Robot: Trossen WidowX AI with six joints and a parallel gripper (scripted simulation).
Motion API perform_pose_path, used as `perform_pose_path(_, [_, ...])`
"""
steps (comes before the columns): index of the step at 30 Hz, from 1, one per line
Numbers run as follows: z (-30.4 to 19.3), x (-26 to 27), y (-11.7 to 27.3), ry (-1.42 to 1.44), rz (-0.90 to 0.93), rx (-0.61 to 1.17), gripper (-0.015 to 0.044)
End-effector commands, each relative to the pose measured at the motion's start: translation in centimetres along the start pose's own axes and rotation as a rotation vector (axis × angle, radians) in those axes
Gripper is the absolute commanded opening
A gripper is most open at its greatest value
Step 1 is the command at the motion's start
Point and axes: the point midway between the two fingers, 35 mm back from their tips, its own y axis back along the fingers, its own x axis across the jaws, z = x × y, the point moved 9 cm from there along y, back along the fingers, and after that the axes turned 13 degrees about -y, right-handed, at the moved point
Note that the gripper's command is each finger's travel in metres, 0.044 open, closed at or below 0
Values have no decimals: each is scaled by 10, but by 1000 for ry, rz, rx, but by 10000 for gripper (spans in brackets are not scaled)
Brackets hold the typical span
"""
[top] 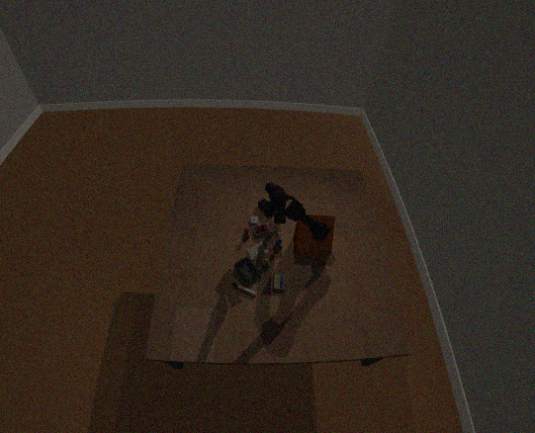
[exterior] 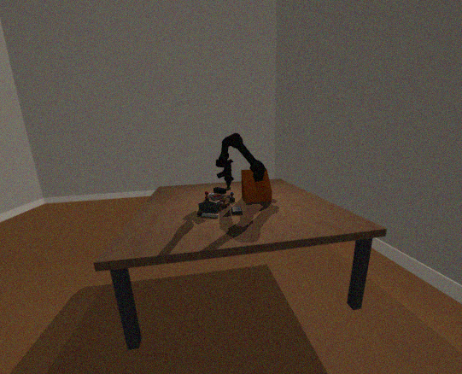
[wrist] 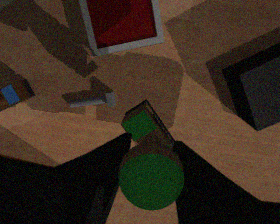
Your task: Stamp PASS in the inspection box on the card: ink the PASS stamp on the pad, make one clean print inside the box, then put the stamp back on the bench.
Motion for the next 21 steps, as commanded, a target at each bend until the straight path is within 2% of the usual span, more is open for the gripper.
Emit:
perform_pose_path(1, [0, 0, 2, 5, -4, 3, 0])
perform_pose_path(21, [-1, 0, 12, 5, -5, 2, 0])
